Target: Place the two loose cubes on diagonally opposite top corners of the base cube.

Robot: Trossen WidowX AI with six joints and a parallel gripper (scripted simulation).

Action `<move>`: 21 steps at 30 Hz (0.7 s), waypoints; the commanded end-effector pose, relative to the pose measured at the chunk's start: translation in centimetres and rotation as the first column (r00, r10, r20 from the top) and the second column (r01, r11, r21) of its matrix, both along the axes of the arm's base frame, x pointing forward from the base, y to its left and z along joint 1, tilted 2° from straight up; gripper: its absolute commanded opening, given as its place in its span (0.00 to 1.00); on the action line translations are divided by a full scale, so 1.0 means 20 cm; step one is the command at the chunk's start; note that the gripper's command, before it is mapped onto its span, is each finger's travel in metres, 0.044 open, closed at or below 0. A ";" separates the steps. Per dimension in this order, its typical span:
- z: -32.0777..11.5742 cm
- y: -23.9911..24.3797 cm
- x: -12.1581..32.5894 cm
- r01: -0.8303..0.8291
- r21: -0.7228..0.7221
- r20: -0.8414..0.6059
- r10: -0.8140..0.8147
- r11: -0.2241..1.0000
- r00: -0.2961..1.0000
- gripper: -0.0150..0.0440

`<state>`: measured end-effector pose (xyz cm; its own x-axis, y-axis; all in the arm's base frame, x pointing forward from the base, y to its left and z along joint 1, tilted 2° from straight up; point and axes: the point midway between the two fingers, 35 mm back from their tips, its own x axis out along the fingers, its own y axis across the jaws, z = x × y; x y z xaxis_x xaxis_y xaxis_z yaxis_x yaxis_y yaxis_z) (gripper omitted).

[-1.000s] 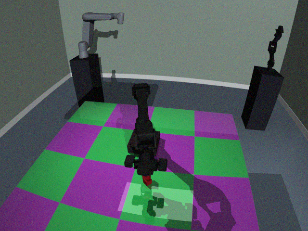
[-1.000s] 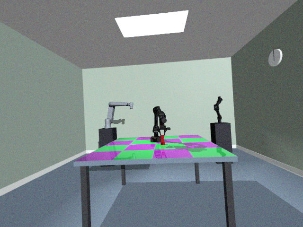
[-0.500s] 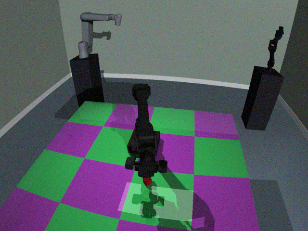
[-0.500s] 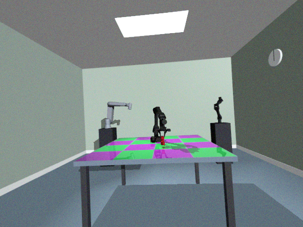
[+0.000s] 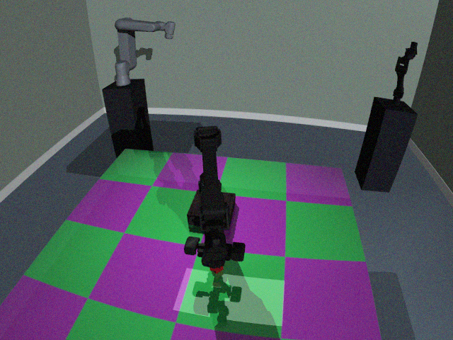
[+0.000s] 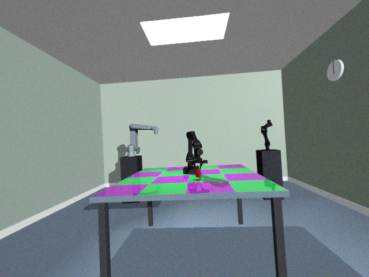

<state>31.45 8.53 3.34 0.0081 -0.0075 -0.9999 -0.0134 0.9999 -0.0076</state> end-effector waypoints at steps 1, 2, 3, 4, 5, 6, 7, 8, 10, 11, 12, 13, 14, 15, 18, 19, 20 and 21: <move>-0.01 0.00 0.00 0.005 0.005 -0.004 -0.005 1.000 1.000 0.43; -0.01 0.00 0.00 0.005 0.005 -0.004 -0.005 1.000 1.000 0.43; -0.01 0.00 0.00 0.006 0.005 -0.004 -0.006 1.000 1.000 0.43; -0.01 0.00 0.00 0.007 0.005 -0.004 -0.007 1.000 1.000 0.43; -0.01 0.00 0.00 0.007 0.005 -0.004 -0.007 1.000 1.000 0.43; -0.01 0.00 0.00 0.007 0.005 -0.004 -0.007 1.000 1.000 0.43; -0.01 0.00 0.00 0.007 0.005 -0.004 -0.007 1.000 1.000 0.43; -0.01 0.00 0.00 0.007 0.005 -0.004 -0.007 1.000 1.000 0.43; -0.01 0.00 0.00 0.007 0.005 -0.004 -0.007 1.000 1.000 0.43; -0.01 0.00 0.00 0.007 0.005 -0.004 -0.007 1.000 1.000 0.43; -0.01 0.00 0.00 0.007 0.005 -0.004 -0.007 1.000 1.000 0.43; -0.01 0.00 0.00 0.007 0.005 -0.004 -0.007 1.000 1.000 0.43; -0.01 0.00 0.00 0.007 0.005 -0.004 -0.007 1.000 1.000 0.43; -0.01 0.00 0.00 0.007 0.005 -0.004 -0.007 1.000 1.000 0.43; -0.01 0.00 0.00 0.007 0.005 -0.004 -0.007 1.000 1.000 0.43; -0.01 0.00 0.00 0.007 0.005 -0.004 -0.007 1.000 1.000 0.48; -0.01 0.00 0.00 0.007 0.005 -0.004 -0.007 1.000 1.000 0.52; -0.01 0.00 0.00 0.007 0.005 -0.004 -0.007 1.000 1.000 0.57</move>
